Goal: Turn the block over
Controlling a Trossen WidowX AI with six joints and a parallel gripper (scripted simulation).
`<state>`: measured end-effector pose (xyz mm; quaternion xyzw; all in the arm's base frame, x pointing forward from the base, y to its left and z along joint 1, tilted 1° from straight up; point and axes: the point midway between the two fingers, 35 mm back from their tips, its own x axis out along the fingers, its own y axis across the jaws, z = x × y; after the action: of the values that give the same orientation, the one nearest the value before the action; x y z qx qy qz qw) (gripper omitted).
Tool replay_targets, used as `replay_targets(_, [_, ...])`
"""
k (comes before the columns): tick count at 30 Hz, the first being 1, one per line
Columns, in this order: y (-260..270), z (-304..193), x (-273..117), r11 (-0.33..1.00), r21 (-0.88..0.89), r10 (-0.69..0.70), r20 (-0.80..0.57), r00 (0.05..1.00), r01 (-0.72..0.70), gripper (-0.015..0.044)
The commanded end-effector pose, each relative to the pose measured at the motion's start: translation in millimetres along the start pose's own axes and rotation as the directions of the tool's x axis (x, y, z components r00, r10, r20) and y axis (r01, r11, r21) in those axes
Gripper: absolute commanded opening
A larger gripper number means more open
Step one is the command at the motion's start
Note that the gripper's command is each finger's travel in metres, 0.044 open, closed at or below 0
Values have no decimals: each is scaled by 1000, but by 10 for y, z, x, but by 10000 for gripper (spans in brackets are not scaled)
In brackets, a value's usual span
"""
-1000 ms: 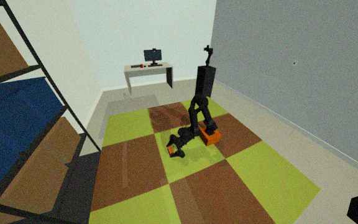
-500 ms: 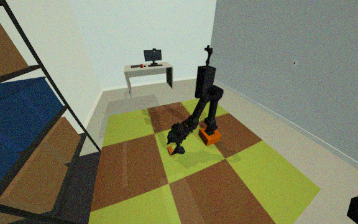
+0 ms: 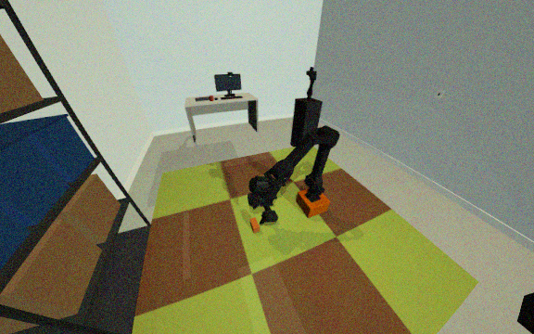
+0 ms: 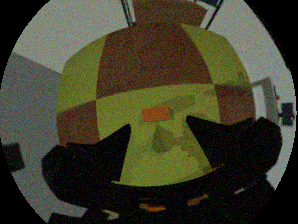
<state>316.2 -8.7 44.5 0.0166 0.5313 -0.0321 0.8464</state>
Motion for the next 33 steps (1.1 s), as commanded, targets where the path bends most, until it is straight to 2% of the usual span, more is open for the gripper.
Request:
replay_targets(1, [7, 126, -6, 1000, 2, 3, -100, 995, -3, 440])
replay_targets(11, [4, 357, -90, 1000, 4, 6, -409, 913, -5, 440])
replay_targets(16, [4, 350, -66, 1000, 5, 6, -414, 910, -5, 440])
replay_targets(20, [6, 213, 227, 1000, 5, 6, -414, 910, -5, 440])
replay_targets(33, [-1, 133, 419, 1000, 5, 6, -414, 910, -5, 440])
